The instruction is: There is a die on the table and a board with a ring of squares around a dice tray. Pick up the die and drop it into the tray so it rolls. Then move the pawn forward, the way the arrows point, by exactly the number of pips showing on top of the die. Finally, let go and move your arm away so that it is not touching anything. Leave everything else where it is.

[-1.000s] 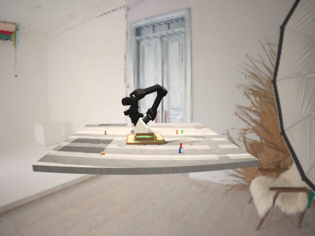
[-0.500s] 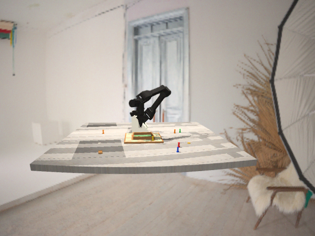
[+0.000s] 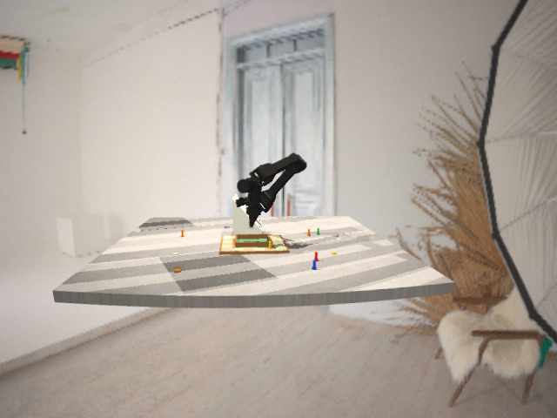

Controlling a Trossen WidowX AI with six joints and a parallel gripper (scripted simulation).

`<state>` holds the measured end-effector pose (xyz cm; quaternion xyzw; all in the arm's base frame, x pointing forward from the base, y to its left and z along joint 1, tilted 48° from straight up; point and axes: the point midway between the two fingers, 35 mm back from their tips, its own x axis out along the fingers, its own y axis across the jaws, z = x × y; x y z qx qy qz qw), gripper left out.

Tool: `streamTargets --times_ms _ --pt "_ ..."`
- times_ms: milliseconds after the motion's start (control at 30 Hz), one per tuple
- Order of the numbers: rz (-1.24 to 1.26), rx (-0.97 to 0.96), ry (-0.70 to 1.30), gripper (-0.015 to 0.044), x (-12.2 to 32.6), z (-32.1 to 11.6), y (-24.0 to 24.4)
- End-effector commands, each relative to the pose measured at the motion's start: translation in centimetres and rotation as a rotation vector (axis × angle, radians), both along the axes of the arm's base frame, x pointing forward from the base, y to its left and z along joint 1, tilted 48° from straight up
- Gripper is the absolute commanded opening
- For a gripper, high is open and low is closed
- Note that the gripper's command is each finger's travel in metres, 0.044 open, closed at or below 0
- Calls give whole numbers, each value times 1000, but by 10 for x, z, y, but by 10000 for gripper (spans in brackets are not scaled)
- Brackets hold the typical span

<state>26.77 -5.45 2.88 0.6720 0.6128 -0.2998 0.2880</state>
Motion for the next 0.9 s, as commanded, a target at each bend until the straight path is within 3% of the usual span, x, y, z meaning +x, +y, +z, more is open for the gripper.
streamTargets --times_ms 0,600,767,867 --pt "25 -119 43 0 -4 -4 4" --pt "-44 -693 54 0 -6 -9 6" --pt "-63 -736 41 0 -5 -6 5" --pt "-63 -736 40 0 0 21 -2"
